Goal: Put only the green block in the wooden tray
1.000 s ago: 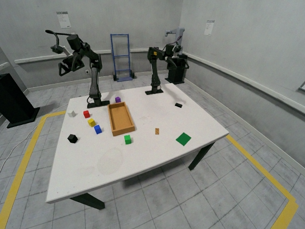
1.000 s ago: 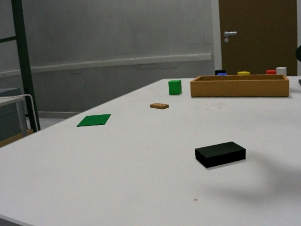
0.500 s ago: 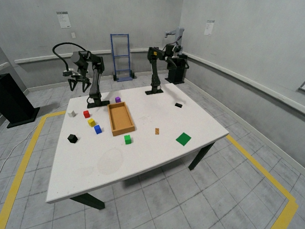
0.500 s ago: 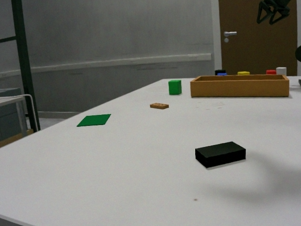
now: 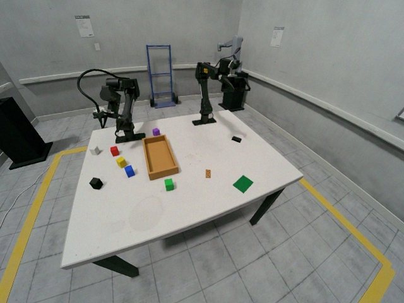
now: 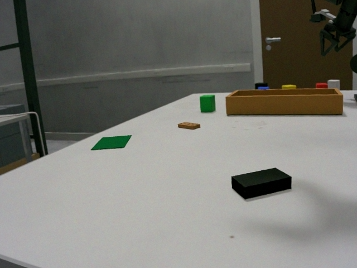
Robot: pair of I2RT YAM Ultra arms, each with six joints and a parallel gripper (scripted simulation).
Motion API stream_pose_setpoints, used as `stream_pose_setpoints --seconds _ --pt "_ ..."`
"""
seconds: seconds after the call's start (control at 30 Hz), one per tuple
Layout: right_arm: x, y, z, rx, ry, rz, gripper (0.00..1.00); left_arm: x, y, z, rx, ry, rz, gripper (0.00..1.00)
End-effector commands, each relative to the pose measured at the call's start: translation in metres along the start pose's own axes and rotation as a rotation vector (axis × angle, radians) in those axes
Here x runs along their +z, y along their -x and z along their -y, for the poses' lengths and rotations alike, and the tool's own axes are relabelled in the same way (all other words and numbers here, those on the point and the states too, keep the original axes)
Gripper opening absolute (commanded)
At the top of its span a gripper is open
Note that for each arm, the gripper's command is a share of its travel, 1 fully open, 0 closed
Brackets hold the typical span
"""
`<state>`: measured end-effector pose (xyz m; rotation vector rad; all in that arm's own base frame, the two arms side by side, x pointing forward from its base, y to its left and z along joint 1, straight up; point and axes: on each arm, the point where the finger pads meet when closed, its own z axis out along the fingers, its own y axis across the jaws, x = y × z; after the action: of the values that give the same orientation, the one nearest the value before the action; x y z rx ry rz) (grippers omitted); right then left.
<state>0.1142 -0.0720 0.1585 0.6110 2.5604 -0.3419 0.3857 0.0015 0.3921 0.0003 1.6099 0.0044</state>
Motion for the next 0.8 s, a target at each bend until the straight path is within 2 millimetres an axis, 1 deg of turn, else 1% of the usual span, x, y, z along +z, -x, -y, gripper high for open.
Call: stream_pose_setpoints --seconds 0.0,0.13,0.2,0.3,0.4,0.47,0.53,0.6,0.77 --pt "-0.005 0.006 0.003 0.001 -0.010 0.043 1.00 -0.002 0.008 0.000 -0.001 -0.001 0.020 1.00" --pt "-0.005 0.006 0.003 0.003 -0.010 0.043 1.00 -0.002 0.008 0.000 -0.001 -0.001 0.020 1.00" --pt "-0.008 0.011 0.002 0.001 -0.004 0.064 1.00 -0.002 0.008 0.000 -0.001 -0.001 0.020 1.00" --pt "-0.005 0.010 -0.005 -0.043 0.022 0.063 1.00 -0.002 0.008 0.000 -0.001 -0.001 0.020 1.00" --pt "-0.002 0.008 -0.018 -0.115 0.069 0.065 1.00 -0.002 0.008 0.000 -0.001 -0.001 0.020 1.00" --pt "-0.003 0.007 -0.031 -0.191 0.117 0.077 1.00 -0.002 0.008 0.000 -0.001 -0.001 0.020 1.00" --pt "-0.003 0.007 -0.031 -0.191 0.117 0.077 1.00 -0.002 0.008 0.000 -0.001 -0.001 0.020 1.00" --pt "-0.004 0.005 -0.047 -0.282 0.174 0.091 1.00 -0.002 0.008 0.000 -0.001 -0.001 0.020 1.00" --pt "-0.008 -0.004 -0.072 -0.445 0.270 0.108 1.00 -0.002 0.008 0.000 -0.001 -0.001 0.020 1.00"
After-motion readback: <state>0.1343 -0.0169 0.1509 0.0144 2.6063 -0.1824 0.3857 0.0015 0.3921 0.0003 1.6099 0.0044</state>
